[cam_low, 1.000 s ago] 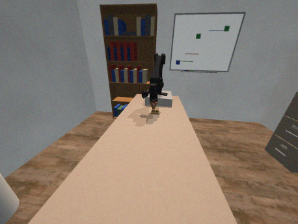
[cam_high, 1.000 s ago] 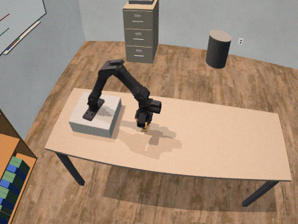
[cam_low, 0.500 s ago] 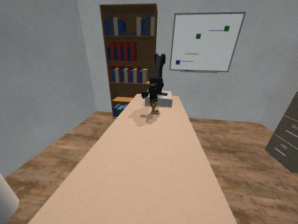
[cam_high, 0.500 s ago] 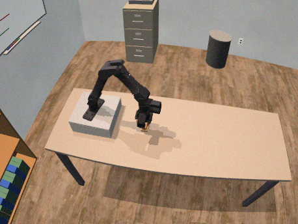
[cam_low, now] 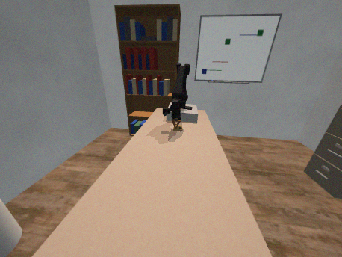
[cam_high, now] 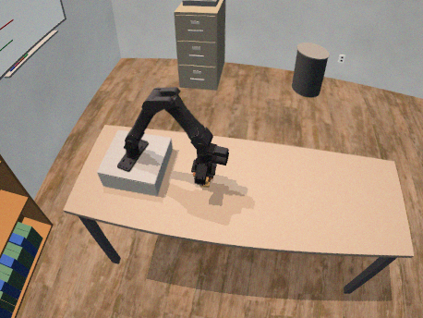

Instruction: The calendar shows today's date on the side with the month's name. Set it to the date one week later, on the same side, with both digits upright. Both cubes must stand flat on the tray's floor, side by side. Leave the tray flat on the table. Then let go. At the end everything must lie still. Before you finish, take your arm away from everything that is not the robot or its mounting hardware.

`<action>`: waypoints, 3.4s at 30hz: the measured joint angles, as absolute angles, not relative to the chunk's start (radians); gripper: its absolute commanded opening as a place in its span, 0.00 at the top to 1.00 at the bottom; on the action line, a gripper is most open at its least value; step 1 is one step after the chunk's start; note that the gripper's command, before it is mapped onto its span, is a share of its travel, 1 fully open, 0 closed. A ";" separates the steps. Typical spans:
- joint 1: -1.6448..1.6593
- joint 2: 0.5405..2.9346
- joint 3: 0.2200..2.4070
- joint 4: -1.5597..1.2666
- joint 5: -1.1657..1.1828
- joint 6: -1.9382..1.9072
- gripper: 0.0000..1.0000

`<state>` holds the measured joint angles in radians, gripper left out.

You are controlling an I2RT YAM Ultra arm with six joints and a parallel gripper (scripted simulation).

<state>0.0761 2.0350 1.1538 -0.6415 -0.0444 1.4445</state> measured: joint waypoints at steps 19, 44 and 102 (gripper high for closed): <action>0.076 2.044 1.150 -0.618 -0.044 1.445 0.55; 0.076 2.044 1.150 -0.618 -0.044 1.445 0.74; 0.065 1.854 1.315 -0.922 -0.044 1.435 0.74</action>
